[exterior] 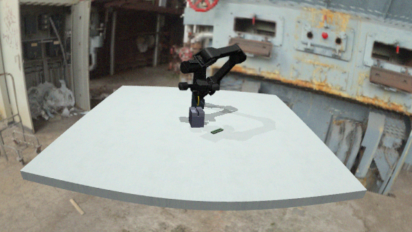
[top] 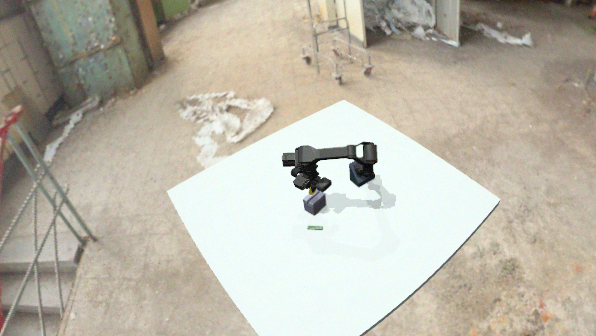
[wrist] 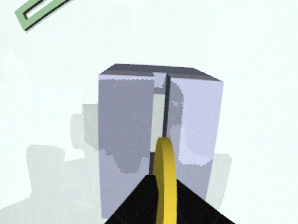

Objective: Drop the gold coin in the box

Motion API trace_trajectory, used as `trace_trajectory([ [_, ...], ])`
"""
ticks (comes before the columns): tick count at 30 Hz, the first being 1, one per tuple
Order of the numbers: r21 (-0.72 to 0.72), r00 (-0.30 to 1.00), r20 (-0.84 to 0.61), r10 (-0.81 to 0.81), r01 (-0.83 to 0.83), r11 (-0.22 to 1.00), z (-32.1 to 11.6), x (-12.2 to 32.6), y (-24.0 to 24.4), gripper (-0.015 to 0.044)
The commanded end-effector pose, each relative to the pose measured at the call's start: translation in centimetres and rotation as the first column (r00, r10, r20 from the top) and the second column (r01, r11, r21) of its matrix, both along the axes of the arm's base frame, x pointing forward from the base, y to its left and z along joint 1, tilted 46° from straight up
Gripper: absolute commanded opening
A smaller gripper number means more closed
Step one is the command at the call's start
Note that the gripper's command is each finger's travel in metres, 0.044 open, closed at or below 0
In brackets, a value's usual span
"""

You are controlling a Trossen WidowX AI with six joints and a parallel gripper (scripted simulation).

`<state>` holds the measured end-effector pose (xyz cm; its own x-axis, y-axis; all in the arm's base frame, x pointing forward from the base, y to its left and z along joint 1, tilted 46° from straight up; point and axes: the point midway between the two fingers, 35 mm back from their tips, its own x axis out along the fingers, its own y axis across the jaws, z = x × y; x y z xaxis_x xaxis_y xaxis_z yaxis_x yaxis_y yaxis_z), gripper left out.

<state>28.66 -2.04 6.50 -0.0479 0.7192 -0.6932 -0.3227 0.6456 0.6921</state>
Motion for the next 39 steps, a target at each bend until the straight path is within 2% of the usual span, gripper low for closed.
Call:
trace_trajectory([
  [1,-0.001,1.0,0.001,-0.004,0.004,1.0,0.09,0.12,-0.03,0.0],
  [39,0.0,1.0,0.006,-0.004,0.004,1.0,-0.27,-0.27,-0.11,0.0],
])
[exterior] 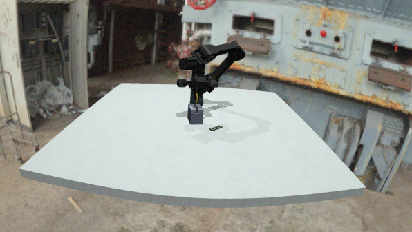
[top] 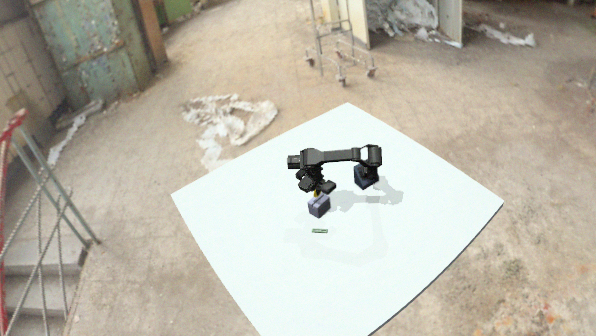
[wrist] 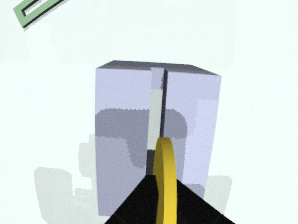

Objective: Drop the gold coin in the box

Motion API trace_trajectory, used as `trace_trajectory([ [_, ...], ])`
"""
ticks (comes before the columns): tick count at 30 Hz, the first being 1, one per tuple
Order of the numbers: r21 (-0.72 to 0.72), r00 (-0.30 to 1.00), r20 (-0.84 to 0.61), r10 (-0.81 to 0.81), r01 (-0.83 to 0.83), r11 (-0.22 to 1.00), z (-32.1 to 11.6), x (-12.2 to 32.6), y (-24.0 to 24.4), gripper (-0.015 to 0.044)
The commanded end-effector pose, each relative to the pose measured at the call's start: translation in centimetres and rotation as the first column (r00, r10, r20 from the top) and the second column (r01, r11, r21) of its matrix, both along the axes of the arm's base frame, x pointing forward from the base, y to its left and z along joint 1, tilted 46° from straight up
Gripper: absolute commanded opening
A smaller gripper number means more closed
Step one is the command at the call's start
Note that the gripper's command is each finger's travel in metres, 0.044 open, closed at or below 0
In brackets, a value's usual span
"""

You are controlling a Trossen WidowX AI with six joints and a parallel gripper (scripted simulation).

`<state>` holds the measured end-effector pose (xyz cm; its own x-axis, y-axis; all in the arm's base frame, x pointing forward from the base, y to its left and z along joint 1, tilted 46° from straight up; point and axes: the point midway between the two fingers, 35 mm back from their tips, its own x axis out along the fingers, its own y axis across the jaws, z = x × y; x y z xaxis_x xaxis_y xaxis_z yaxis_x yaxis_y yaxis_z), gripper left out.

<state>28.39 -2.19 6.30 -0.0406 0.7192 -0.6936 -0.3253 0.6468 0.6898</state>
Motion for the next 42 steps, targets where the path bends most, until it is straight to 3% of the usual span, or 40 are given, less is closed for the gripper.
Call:
trace_trajectory([
  [1,0.0,1.0,-0.001,-0.001,0.001,1.0,-0.1,0.0,0.1,0.0],
  [41,0.0,1.0,-0.006,-0.006,0.006,1.0,-1.4,-0.3,1.4,0.0],
  [42,-0.004,1.0,-0.001,-0.001,0.001,1.0,-1.2,-0.2,1.2,0.0026],
])
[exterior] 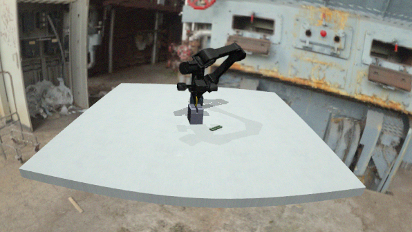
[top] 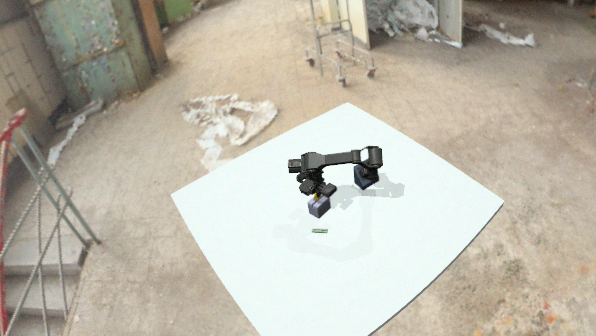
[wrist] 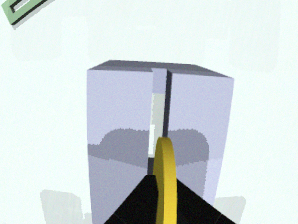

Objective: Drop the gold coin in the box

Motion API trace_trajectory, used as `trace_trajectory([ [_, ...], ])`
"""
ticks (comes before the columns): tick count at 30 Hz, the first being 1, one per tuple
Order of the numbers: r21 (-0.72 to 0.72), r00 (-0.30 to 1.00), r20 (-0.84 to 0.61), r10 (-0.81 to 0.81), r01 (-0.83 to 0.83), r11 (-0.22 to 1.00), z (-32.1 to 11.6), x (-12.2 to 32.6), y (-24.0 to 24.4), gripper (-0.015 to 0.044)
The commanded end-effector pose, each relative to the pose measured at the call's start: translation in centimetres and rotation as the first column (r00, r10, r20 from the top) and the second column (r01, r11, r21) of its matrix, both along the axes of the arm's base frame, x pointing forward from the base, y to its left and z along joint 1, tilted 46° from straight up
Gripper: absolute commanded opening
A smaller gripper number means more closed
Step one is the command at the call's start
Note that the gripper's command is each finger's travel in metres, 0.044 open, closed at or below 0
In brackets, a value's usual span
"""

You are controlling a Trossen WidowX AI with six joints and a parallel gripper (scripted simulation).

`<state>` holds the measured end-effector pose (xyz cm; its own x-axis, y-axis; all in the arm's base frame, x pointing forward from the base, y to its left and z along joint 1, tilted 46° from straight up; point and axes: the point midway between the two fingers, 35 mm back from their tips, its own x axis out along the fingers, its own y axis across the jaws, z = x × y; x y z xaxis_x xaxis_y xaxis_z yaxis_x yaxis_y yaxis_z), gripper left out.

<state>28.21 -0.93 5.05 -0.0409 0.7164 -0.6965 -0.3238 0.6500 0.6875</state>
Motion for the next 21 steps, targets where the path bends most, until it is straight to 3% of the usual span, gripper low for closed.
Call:
trace_trajectory([
  [1,0.0,1.0,0.001,0.0,0.0,1.0,0.0,0.0,0.0,0.0053],
  [5,0.0,1.0,0.001,0.0,0.0,1.0,0.0,0.0,0.0,0.0157],
  [14,0.0,1.0,0.001,0.0,0.0,1.0,0.0,0.0,0.0,0.0161],
  [21,-0.001,1.0,-0.001,-0.001,0.001,1.0,1.2,0.1,-1.3,0.0344],
])
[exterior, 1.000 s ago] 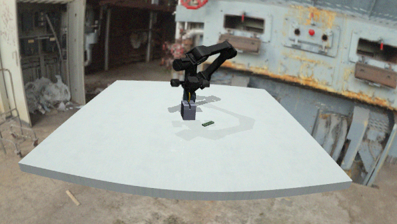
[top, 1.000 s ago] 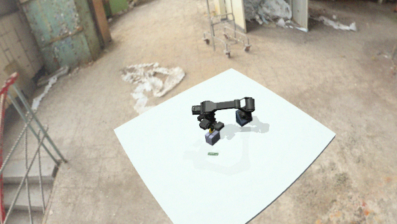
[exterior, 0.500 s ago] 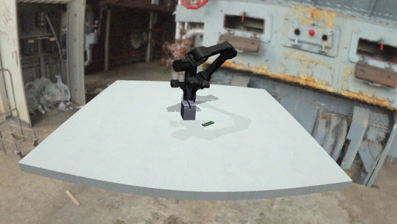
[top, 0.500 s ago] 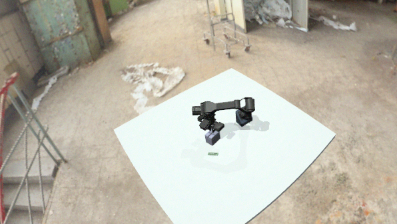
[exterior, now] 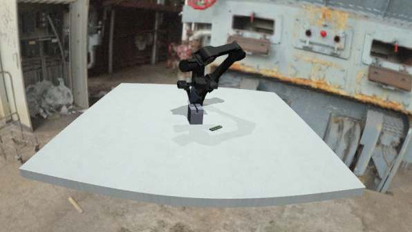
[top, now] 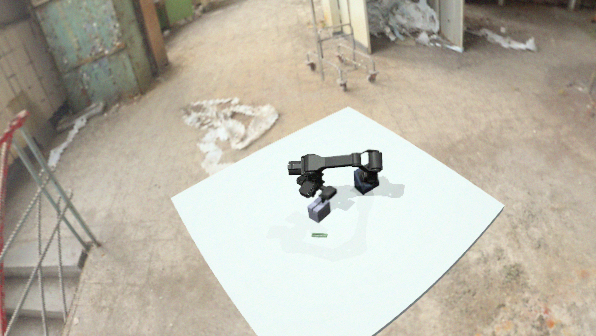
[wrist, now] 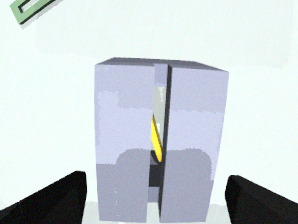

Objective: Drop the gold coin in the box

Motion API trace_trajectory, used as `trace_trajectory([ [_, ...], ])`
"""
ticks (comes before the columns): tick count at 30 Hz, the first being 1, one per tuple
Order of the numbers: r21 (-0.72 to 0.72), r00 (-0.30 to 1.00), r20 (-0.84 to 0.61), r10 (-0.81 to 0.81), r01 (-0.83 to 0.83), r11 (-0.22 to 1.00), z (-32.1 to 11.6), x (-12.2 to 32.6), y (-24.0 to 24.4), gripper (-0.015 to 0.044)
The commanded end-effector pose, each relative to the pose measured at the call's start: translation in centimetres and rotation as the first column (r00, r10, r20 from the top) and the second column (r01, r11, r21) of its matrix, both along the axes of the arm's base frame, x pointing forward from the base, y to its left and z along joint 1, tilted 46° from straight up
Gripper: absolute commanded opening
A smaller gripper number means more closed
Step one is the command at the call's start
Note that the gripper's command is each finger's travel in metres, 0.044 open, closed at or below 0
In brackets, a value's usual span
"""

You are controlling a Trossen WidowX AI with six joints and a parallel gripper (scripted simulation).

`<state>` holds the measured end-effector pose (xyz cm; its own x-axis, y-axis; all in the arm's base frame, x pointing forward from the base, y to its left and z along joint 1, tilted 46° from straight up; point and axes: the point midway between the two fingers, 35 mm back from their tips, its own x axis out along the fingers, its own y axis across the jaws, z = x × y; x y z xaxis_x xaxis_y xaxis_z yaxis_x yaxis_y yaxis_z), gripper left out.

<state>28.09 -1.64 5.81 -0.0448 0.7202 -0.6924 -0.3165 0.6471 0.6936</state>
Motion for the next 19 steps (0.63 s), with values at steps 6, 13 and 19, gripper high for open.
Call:
trace_trajectory([
  [6,0.001,1.0,0.002,-0.002,0.002,1.0,3.5,0.0,-3.5,0.044],
  [13,0.002,1.0,0.002,-0.002,0.002,1.0,3.6,-0.1,-3.7,0.044],
  [19,0.002,1.0,0.002,-0.002,0.002,1.0,3.6,-0.1,-3.7,0.044],
])
